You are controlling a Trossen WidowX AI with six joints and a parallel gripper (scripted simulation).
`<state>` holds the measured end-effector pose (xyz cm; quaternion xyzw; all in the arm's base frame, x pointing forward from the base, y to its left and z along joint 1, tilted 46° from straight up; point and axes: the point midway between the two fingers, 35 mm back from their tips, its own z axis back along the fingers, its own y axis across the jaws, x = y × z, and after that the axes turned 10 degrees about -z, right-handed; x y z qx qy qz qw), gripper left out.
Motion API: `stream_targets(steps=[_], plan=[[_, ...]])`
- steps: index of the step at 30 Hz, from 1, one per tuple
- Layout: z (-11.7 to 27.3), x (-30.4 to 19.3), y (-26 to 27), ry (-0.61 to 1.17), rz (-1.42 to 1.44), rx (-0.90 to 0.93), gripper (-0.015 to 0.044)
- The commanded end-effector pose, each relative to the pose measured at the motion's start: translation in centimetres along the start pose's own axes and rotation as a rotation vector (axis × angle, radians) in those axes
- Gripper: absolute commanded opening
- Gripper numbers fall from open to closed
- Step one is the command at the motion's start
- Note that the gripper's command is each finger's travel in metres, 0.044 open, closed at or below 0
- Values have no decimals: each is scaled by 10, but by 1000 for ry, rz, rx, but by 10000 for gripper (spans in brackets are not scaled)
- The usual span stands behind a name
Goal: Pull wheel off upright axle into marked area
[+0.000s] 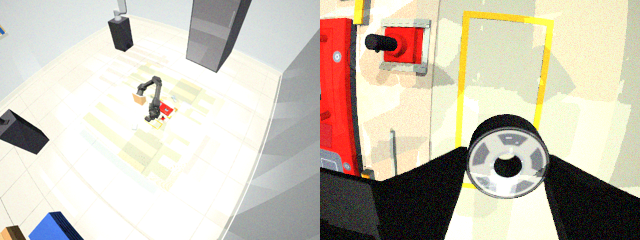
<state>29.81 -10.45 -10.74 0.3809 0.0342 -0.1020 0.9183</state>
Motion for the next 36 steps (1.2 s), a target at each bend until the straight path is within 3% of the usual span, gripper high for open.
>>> stream_targets(steps=[1,17,28,36], plan=[[-9,0,0,0,-5,4,0],[-92,-1,2,1,-4,9,0],[-86,-2,2,13,-2,6,289],[-30,-2,1,1,-5,5,300]])
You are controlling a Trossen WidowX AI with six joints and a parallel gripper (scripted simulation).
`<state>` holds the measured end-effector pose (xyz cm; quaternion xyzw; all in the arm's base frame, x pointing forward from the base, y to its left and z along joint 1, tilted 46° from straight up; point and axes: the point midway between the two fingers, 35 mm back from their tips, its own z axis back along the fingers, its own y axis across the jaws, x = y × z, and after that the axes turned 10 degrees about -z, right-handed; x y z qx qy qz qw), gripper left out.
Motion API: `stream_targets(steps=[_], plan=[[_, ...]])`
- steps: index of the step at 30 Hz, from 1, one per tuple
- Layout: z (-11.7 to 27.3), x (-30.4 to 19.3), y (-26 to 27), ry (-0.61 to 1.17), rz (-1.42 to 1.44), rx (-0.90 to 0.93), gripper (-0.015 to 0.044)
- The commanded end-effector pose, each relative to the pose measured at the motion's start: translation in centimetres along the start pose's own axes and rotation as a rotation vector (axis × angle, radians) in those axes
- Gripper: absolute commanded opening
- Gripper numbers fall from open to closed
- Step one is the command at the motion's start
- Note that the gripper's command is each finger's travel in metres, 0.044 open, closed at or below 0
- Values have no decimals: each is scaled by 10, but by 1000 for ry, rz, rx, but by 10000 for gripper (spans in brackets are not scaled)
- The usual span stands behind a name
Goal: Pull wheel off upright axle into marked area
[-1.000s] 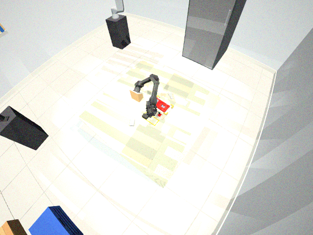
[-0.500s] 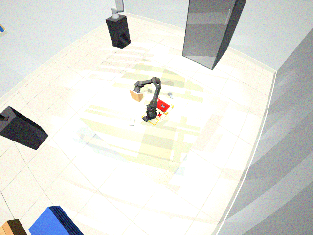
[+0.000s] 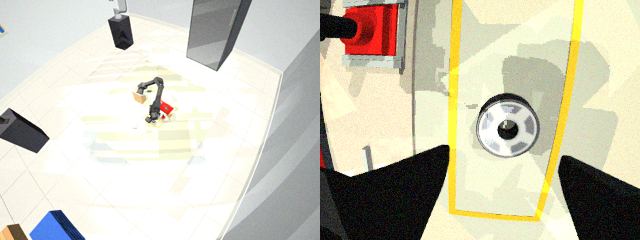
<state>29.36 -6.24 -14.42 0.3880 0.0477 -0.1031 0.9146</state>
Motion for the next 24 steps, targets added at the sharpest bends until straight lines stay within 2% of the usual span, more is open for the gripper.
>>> stream_targets(steps=[1,3,5,8,9,15,24], plan=[[28,3,-1,-25,8,-8,300],[28,3,-1,-25,8,-8,300],[25,-2,0,-27,2,-6,352],[42,-26,4,-26,2,-10,431],[48,-35,6,-26,2,-11,440],[71,-84,18,-21,3,-10,440],[72,-86,18,-21,3,-9,440]])
